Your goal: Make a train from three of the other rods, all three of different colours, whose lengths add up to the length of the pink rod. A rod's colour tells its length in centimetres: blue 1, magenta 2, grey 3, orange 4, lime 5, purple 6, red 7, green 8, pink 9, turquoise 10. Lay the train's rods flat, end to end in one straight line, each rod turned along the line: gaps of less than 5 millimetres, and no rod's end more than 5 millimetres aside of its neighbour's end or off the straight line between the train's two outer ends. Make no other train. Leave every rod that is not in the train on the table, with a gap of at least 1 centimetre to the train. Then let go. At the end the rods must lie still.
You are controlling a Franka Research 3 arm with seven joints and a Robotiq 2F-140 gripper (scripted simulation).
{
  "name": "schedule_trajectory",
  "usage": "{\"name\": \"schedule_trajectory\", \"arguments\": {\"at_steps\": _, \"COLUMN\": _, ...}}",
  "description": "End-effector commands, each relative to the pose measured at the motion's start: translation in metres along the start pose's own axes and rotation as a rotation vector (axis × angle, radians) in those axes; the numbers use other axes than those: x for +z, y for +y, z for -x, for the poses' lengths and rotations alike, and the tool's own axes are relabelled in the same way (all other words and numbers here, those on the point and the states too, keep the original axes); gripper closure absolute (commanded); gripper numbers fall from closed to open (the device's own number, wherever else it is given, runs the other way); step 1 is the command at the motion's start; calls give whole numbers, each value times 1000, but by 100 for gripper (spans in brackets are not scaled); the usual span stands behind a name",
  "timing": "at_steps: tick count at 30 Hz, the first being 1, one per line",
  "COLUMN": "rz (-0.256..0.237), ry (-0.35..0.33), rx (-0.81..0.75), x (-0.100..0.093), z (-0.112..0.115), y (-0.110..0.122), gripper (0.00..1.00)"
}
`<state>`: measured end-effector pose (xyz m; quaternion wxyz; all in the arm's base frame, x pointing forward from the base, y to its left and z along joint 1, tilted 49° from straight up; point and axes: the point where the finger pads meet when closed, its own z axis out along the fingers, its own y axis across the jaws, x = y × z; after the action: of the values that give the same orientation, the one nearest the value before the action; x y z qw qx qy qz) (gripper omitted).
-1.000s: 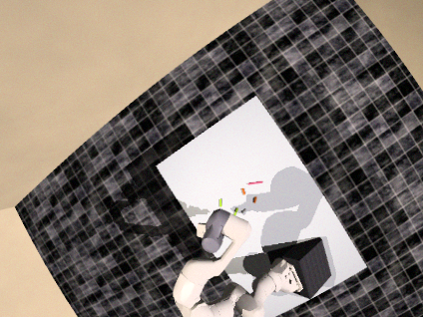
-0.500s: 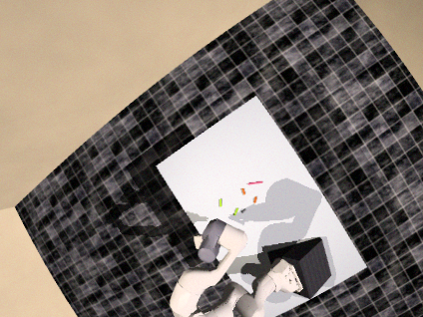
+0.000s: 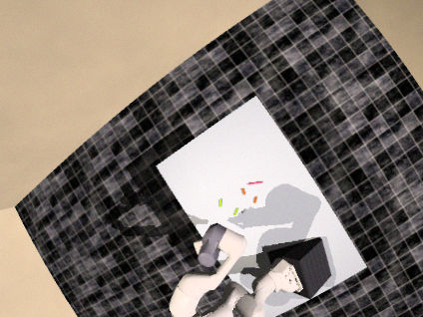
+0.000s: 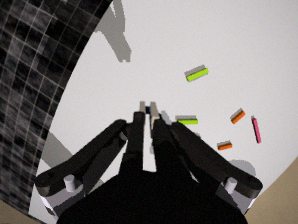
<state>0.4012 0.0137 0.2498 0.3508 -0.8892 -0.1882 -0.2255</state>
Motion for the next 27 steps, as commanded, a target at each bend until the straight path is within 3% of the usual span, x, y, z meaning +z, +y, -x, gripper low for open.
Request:
{"name": "schedule_trajectory", "arguments": {"at_steps": 1, "rz": 6, "ry": 7, "rx": -57, "x": 0, "z": -1, "y": 1, "gripper": 97}}
{"name": "schedule_trajectory", "arguments": {"at_steps": 12, "rz": 5, "ry": 9, "rx": -57, "x": 8, "z": -1, "y": 1, "gripper": 97}}
{"name": "schedule_trajectory", "arguments": {"at_steps": 27, "rz": 5, "ry": 9, "rx": -57, "x": 61, "z": -2, "y": 0, "gripper": 97}}
